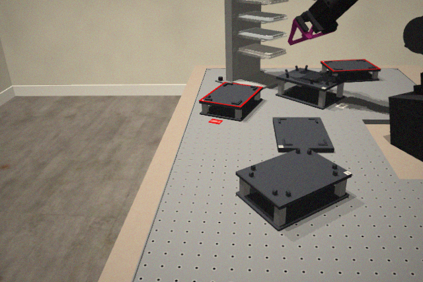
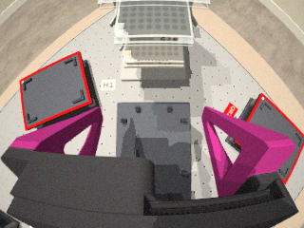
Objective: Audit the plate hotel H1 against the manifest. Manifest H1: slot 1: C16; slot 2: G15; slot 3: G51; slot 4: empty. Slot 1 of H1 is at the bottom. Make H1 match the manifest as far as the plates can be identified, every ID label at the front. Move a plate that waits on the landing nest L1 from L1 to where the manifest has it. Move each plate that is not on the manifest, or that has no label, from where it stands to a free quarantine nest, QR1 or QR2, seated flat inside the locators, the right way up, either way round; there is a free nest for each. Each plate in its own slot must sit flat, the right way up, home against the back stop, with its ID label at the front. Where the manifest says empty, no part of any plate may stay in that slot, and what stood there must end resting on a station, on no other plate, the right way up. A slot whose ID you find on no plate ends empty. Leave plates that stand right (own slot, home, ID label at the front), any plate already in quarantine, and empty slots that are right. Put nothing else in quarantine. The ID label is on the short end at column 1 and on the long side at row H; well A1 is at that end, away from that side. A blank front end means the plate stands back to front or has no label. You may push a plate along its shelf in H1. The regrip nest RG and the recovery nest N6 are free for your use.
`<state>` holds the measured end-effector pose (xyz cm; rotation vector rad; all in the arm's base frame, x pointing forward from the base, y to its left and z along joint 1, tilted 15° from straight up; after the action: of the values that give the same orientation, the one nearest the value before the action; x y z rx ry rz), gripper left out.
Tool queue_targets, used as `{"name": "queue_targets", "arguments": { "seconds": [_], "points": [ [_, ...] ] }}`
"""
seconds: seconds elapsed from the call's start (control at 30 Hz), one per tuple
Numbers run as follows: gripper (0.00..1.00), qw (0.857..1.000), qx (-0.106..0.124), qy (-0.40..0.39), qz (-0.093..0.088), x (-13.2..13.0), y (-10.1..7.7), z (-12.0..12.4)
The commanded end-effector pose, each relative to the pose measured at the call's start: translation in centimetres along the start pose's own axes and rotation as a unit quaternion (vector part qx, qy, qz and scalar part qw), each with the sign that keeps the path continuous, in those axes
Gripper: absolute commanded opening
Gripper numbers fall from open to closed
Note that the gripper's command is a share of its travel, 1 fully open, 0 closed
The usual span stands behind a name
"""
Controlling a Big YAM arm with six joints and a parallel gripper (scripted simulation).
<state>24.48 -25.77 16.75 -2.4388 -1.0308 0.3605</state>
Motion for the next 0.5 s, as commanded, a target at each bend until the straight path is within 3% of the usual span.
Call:
{"name": "queue_targets", "arguments": {
  "seconds": [0.0,0.03,0.07,0.1,0.47],
  "points": [
    [1.0,1.0,-0.01,-0.003,0.005,-0.5,-0.6,-0.5],
    [1.0,1.0,-0.009,-0.003,0.005,-0.5,-0.7,-0.3],
    [1.0,1.0,-0.022,-0.004,0.007,-0.6,-0.5,-0.8],
    [1.0,1.0,-0.011,-0.003,0.006,-0.6,0.0,-0.1],
    [1.0,1.0,-0.011,-0.003,0.006,-0.6,1.3,1.4]
  ]
}}
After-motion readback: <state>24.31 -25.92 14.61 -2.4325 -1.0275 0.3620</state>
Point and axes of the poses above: the point where the finger pads meet when closed, its own y axis out along the fingers, its own x axis across the jaws, z = x × y, the point moved 3 cm from there along -y, back along the fingers, and after that the axes turned 2 degrees about y, right-handed, at the moved point
